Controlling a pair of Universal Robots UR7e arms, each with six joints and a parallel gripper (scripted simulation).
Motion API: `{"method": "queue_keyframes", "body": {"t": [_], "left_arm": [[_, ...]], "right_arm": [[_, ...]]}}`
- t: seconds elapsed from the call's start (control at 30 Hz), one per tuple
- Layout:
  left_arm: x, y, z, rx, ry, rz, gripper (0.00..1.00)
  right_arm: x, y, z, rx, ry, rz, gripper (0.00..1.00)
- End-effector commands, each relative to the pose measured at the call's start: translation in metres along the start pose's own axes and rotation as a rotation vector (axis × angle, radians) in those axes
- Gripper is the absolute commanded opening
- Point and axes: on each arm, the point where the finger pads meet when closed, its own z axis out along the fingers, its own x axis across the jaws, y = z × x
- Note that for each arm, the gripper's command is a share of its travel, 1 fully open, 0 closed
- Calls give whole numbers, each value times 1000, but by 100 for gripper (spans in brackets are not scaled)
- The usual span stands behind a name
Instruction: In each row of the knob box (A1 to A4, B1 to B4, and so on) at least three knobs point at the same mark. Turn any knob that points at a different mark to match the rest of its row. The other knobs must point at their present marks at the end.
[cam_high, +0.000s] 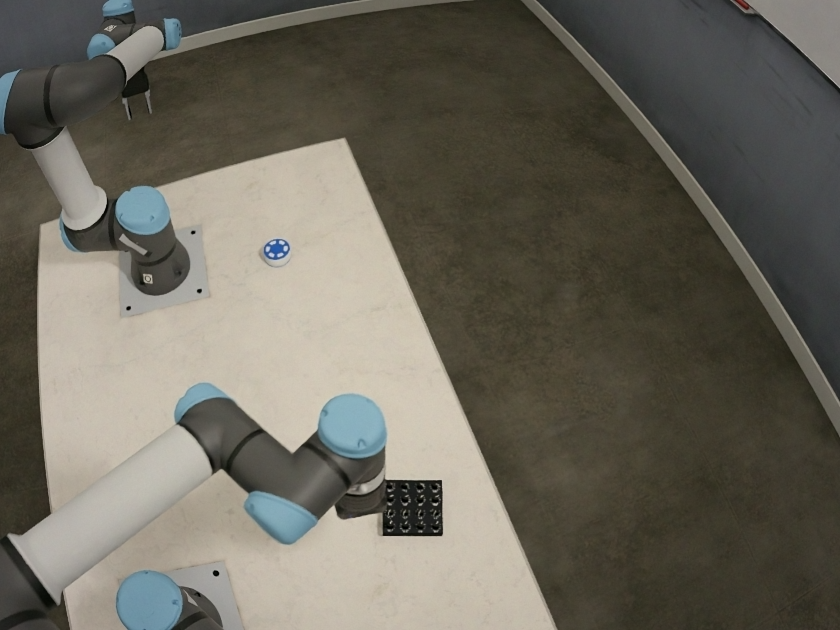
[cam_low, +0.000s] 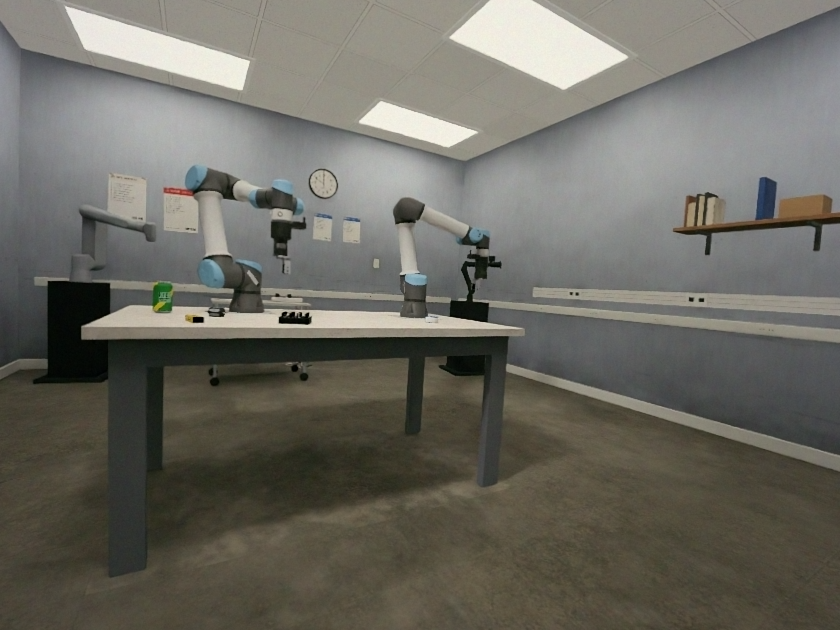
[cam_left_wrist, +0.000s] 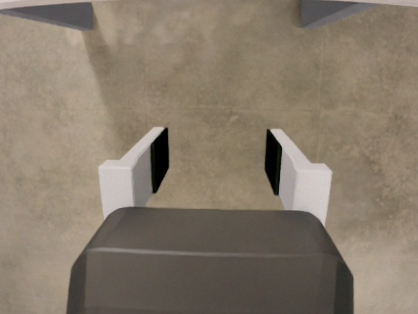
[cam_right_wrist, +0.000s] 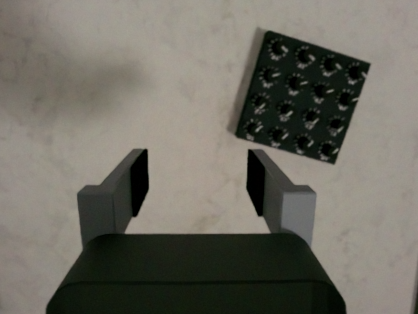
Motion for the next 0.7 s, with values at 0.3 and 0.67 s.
{"method": "queue_keyframes", "body": {"t": [0.3,0.67], "left_arm": [[2,-1,0,0,1,-4,100],[2,-1,0,0,1,-4,100]], "right_arm": [[-35,17,-2,-2,-1,-1,100],[-34,17,-2,-1,0,-1,100]]}}
